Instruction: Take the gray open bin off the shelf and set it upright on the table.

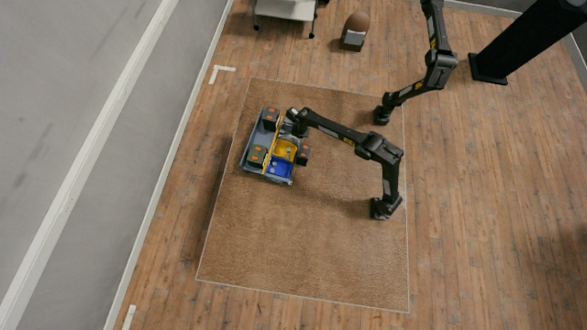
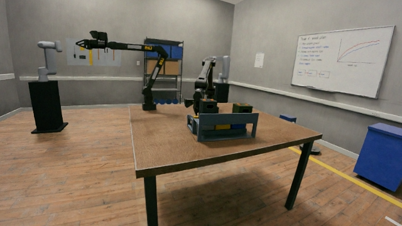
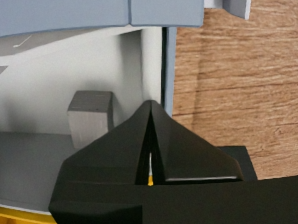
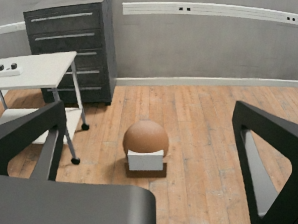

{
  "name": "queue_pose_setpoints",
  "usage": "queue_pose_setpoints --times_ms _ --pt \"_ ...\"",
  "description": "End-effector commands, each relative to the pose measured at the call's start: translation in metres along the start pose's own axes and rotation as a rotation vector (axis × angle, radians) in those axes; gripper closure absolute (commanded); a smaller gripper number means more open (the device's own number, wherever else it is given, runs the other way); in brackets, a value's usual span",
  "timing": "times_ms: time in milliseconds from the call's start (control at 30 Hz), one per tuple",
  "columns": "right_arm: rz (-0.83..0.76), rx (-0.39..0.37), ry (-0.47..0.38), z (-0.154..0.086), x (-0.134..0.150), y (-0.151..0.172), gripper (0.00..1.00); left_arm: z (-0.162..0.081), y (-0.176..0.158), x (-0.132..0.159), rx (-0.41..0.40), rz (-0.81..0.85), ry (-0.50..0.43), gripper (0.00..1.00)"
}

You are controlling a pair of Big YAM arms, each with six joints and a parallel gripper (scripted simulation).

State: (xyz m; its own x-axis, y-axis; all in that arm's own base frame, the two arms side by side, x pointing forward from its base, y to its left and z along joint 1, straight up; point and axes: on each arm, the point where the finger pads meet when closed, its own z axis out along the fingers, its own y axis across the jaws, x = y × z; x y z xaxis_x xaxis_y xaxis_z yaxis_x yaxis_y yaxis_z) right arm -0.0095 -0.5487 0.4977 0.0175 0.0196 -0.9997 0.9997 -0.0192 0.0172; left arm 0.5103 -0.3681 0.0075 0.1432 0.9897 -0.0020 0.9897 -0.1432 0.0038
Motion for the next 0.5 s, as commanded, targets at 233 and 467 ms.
queue_pose_setpoints --times_ms 233,467 --pt "-0.017 0.006 -0.02 -0.004 -0.0028 -0.0044 0.0 0.0325 0.0105 -0.0021 0.022 -0.003 0.013 1.0" --pt "-0.017 0.006 -0.02 -0.004 -0.0028 -0.0044 0.0 0.0334 0.0105 -0.0019 0.023 -0.003 0.013 1.0"
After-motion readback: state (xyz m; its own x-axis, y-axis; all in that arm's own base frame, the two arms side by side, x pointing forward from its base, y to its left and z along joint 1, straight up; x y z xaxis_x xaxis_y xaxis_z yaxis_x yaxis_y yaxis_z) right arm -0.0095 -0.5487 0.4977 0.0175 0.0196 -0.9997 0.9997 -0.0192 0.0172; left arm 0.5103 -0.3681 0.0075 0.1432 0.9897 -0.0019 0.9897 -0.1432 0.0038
